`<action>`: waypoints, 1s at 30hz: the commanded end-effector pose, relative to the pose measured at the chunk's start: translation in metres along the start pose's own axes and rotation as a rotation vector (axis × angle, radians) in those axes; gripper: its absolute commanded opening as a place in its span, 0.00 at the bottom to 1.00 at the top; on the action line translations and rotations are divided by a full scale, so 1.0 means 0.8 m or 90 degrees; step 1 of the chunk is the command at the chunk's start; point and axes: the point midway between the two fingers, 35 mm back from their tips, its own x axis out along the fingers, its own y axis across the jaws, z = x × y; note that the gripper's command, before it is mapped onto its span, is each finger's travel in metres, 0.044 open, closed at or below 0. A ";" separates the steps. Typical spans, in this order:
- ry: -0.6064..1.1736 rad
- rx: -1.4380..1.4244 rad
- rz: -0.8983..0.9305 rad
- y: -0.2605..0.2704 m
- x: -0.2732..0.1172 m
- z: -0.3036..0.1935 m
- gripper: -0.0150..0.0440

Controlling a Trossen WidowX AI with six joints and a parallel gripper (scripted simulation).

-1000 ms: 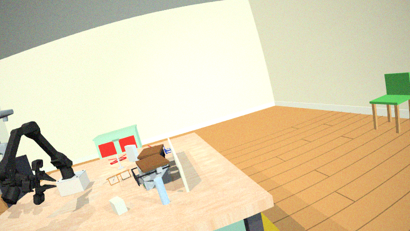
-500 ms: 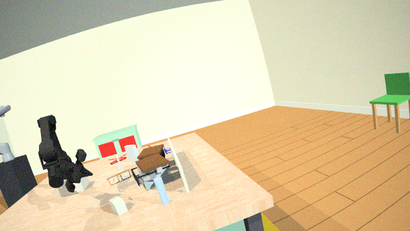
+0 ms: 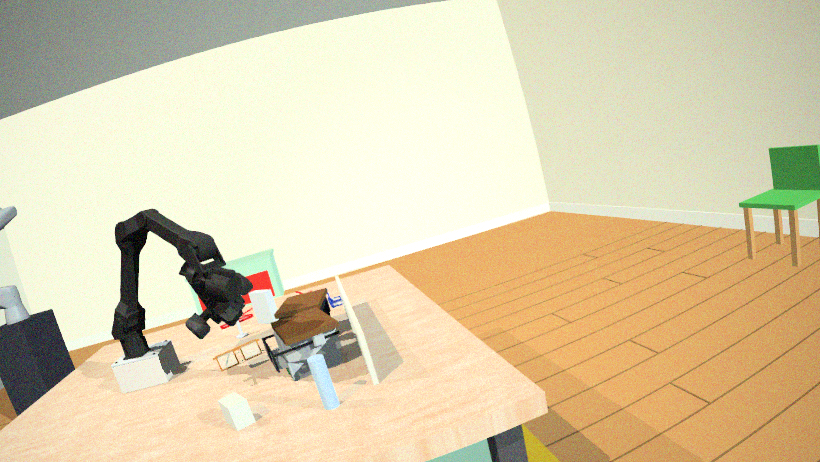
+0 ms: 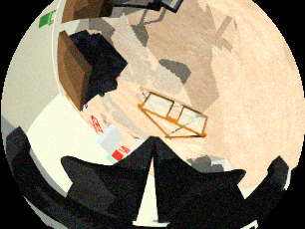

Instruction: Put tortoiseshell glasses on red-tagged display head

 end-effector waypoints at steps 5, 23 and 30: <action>-0.008 -0.011 -0.123 0.067 0.051 -0.038 0.25; -0.223 0.000 -0.283 0.219 0.203 -0.255 0.25; -0.310 0.062 -0.240 0.235 0.240 -0.348 0.25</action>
